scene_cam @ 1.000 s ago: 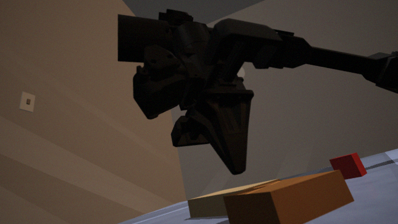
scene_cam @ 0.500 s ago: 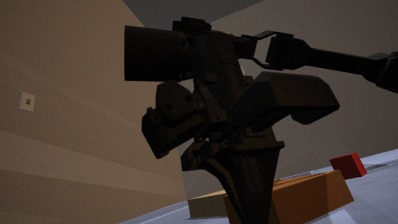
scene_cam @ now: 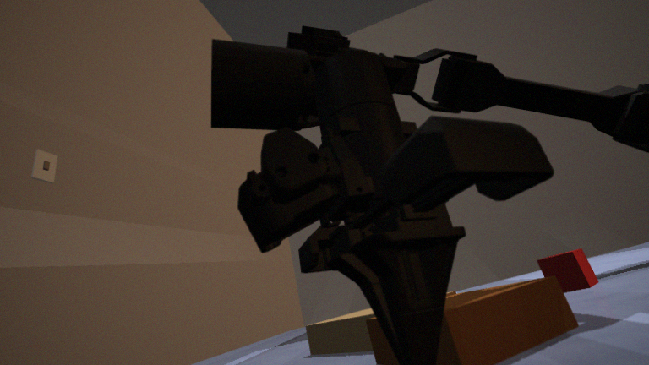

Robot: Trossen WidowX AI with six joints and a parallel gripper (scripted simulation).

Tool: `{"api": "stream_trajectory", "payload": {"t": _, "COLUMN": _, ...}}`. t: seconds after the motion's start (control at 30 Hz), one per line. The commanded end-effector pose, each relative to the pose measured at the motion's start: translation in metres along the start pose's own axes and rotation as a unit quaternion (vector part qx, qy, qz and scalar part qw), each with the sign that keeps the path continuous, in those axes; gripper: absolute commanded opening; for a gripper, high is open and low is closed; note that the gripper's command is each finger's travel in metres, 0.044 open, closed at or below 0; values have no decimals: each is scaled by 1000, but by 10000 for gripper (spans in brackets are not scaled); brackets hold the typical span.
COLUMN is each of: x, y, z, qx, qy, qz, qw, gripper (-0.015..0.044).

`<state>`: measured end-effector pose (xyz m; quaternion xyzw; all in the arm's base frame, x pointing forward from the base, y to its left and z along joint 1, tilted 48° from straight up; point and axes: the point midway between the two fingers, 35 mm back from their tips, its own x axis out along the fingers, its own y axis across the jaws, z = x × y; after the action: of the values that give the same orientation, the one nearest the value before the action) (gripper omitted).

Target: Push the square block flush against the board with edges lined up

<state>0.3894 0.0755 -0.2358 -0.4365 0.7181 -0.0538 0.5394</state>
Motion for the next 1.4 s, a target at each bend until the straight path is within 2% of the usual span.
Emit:
{"api": "stream_trajectory", "payload": {"t": 0.0, "x": -4, "y": -3, "z": -2, "qx": 4, "qy": -1, "qz": -2, "qw": 1000, "gripper": 0}}
{"api": "stream_trajectory", "payload": {"t": 1.37, "x": -6, "y": -3, "z": -43, "qx": 3, "qy": 20, "qz": -5, "qw": 1000, "gripper": 0}}
